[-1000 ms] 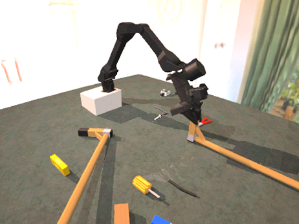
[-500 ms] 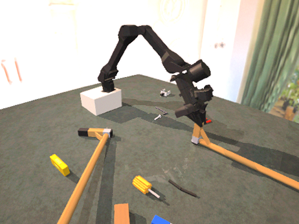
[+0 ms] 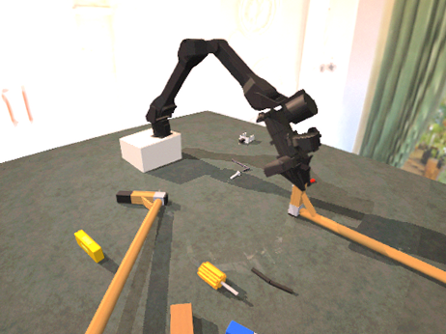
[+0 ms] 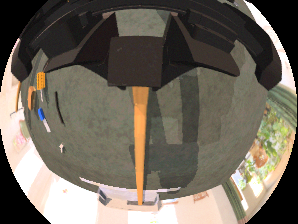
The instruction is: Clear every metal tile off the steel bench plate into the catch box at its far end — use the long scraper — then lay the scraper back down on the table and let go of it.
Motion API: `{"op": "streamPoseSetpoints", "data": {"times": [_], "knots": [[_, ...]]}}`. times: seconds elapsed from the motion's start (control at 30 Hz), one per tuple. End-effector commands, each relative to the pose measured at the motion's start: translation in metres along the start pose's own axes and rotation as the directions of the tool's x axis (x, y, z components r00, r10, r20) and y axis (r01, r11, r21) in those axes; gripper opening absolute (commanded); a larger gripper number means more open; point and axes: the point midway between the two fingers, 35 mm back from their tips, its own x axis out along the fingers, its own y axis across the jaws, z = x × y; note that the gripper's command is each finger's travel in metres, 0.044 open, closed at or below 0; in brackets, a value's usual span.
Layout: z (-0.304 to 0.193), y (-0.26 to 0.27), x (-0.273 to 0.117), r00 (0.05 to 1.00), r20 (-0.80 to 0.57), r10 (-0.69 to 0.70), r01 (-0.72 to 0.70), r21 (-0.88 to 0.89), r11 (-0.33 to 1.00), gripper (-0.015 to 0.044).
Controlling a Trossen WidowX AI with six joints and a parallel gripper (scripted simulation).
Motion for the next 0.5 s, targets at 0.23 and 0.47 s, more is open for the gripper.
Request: {"op": "streamPoseSetpoints", "data": {"times": [0.23,0.47], "knots": [[0.0001,0.0,-0.0004,1.0,0.001,0.0,0.0,0.0,1.0,0.0],[0.0008,0.0,-0.0007,1.0,0.005,0.001,-0.001,0.0,1.0,0.0]]}}
